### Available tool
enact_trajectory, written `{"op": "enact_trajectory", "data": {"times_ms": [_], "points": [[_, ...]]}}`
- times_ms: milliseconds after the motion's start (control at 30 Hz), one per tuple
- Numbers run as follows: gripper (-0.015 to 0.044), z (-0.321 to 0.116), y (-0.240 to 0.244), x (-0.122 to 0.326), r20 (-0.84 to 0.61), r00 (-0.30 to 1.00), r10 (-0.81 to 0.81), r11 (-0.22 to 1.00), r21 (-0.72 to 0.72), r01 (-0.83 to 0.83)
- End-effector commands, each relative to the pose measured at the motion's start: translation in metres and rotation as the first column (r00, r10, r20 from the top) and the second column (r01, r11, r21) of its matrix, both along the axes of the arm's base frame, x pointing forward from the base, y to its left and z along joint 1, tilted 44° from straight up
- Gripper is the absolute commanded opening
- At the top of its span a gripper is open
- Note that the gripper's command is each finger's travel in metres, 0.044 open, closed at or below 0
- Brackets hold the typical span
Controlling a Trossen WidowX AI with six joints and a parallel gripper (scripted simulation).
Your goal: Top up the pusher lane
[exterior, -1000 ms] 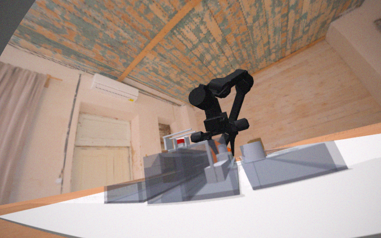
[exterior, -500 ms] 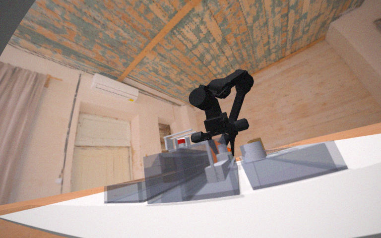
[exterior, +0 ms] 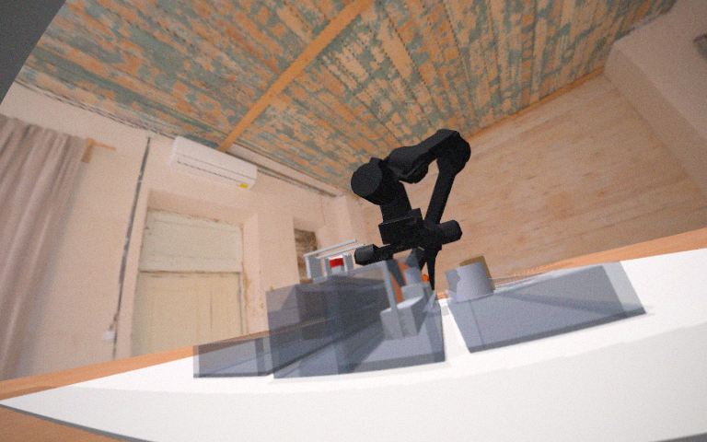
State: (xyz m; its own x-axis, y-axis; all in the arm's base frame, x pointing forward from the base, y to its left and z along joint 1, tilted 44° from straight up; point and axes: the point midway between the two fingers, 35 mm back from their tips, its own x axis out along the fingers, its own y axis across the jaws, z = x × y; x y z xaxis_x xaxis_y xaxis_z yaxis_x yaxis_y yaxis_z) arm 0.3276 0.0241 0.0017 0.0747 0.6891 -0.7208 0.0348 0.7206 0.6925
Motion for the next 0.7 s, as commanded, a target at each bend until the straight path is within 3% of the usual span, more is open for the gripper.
{"op": "enact_trajectory", "data": {"times_ms": [0,133,667], "points": [[0.021,0.0,0.0,0.0,0.005,1.0,0.003,1.0,-0.001,-0.003],[0.0298,0.0,0.0,0.0,0.005,1.0,0.003,1.0,-0.001,-0.003],[0.0298,0.014,-0.014,-0.004,0.005,1.0,0.003,1.0,-0.002,-0.003]]}}
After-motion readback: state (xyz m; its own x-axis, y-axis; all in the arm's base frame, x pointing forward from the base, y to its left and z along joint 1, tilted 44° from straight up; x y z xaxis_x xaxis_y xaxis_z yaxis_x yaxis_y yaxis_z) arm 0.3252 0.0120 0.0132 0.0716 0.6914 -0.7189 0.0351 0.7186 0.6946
